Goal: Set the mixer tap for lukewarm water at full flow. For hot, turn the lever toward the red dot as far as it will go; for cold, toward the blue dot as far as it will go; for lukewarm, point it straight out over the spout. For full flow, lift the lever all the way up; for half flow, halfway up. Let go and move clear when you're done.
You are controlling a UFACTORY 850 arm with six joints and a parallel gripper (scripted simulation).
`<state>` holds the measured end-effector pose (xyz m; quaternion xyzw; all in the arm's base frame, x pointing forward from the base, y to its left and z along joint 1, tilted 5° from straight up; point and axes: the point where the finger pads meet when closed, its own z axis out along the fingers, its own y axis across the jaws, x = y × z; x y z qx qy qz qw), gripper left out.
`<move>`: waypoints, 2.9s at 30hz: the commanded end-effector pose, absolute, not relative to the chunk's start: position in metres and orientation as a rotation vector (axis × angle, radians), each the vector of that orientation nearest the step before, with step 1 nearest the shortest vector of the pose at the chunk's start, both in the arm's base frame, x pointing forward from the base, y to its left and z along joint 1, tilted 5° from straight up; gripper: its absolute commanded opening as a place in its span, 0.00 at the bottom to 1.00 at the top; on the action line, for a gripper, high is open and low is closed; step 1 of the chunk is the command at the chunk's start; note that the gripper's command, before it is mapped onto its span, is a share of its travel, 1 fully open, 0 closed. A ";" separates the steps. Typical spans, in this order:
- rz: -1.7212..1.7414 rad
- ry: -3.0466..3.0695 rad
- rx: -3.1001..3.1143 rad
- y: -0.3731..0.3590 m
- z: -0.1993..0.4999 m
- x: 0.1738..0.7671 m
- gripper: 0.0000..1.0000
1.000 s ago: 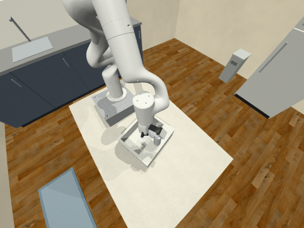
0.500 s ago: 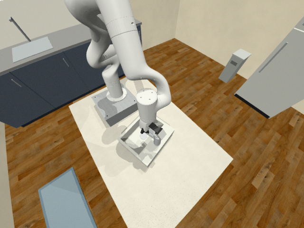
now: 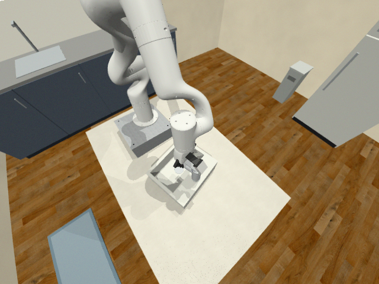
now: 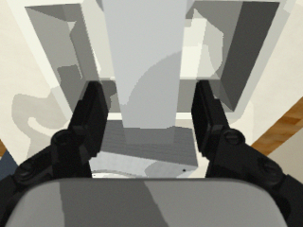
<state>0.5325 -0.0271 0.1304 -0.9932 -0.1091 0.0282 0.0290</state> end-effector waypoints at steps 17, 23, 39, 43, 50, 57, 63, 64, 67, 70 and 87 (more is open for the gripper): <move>0.083 -0.336 -3.065 -0.027 0.131 0.534 0.72; 0.083 -0.336 -3.065 -0.027 0.131 0.534 0.72; 0.083 -0.336 -3.065 -0.027 0.131 0.534 0.72; 0.083 -0.336 -3.065 -0.028 0.132 0.534 0.72; 0.083 -0.336 -3.065 -0.028 0.138 0.534 0.72; 0.083 -0.336 -3.065 -0.029 0.154 0.535 0.72; 0.083 -0.336 -3.065 -0.029 0.165 0.536 0.72; 0.083 -0.336 -3.065 -0.029 0.168 0.536 0.72; 0.083 -0.336 -3.065 -0.030 0.177 0.536 0.72; 0.083 -0.336 -3.065 -0.030 0.184 0.537 0.72; 0.083 -0.336 -3.065 -0.031 0.201 0.538 0.72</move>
